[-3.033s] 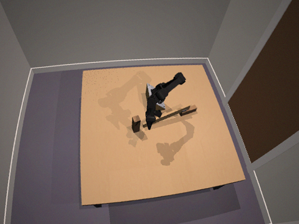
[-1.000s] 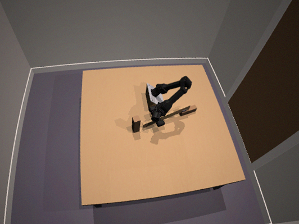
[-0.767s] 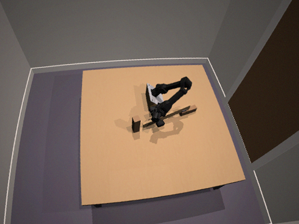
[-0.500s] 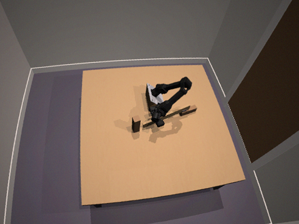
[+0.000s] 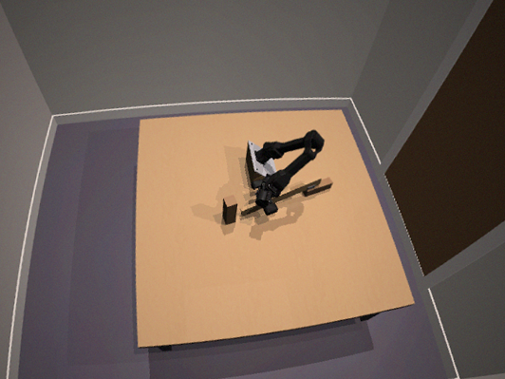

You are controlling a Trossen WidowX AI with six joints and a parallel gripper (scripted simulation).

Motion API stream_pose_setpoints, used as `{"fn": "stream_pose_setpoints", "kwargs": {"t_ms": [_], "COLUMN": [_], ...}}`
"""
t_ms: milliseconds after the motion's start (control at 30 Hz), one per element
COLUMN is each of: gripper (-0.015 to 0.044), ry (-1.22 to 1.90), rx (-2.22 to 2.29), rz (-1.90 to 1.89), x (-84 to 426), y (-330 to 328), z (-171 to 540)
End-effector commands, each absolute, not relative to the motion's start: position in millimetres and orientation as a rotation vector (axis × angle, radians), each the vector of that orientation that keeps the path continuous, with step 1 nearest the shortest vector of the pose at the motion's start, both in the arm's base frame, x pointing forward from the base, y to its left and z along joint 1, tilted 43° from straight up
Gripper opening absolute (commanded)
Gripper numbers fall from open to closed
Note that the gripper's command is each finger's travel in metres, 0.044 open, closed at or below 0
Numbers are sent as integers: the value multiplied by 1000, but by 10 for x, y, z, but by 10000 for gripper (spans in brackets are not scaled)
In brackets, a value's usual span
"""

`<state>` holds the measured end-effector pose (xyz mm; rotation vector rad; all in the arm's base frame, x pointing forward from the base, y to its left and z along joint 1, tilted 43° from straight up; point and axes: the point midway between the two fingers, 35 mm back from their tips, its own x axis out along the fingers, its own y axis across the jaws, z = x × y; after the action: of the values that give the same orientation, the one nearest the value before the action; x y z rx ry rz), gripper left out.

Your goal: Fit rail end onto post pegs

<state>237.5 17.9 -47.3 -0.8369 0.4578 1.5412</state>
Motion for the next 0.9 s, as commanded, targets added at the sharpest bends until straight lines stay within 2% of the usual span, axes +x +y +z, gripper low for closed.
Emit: {"fn": "stream_pose_setpoints", "kwargs": {"t_ms": [0,867], "gripper": [0,0], "ry": [457,457], "rx": [-833,-834], "rz": [1540,1540], "x": [2374,2391], "y": [185,117], "z": [-474,-403]}}
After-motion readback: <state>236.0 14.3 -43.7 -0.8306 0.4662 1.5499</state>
